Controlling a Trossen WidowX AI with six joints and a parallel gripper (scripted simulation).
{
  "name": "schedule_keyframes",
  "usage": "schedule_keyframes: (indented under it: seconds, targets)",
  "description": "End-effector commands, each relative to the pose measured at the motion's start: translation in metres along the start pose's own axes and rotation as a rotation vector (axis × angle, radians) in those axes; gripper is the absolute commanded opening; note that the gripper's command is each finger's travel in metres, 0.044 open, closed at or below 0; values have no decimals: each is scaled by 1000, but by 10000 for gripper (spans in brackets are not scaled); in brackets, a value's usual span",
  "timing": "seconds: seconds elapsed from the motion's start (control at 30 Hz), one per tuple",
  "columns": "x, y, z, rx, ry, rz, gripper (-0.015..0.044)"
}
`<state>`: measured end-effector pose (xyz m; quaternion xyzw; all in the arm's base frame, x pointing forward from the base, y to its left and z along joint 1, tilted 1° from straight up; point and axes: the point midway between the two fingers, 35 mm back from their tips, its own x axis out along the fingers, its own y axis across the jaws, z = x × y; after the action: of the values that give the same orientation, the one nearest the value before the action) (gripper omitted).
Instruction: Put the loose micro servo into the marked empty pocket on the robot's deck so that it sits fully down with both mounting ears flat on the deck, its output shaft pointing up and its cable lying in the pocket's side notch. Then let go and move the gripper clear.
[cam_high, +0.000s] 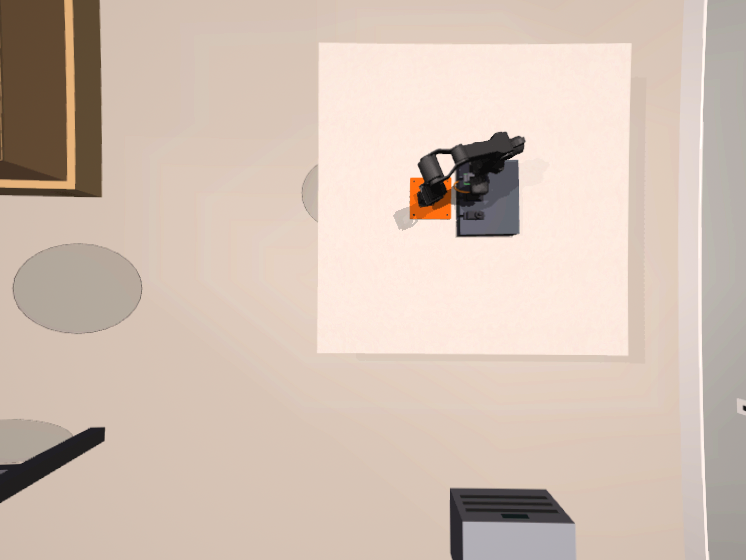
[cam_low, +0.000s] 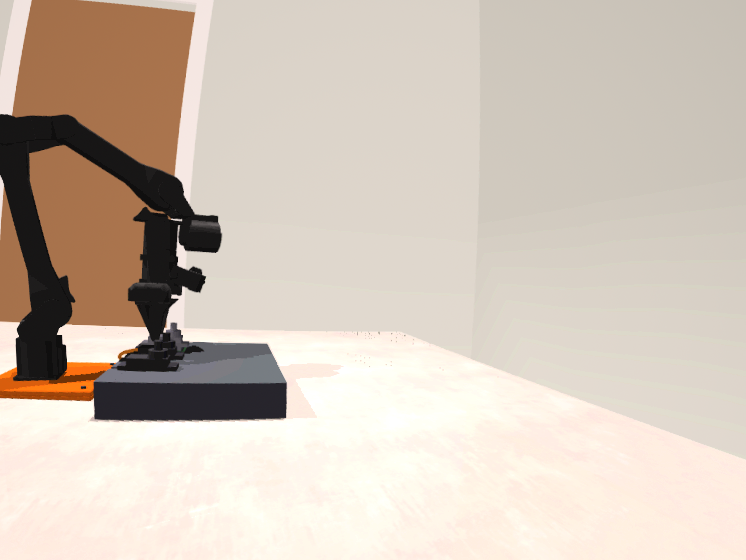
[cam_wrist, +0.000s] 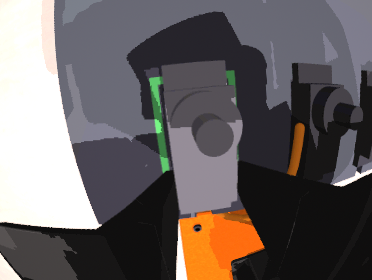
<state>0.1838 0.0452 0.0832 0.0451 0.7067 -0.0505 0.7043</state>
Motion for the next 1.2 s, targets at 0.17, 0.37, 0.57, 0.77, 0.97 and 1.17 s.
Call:
schedule_keyframes:
  seconds: [0.17,0.37,0.57,0.77,0.97,1.17]
  targets:
    - [8,0,0,0,0,-2,0]
    - [6,0,0,0,1,-2,105]
    - [6,0,0,0,1,-2,187]
    - [-27,-1,-3,0,1,-2,187]
    - [-29,-1,-5,0,1,-2,187]
    - [-29,-2,-7,0,1,-2,187]
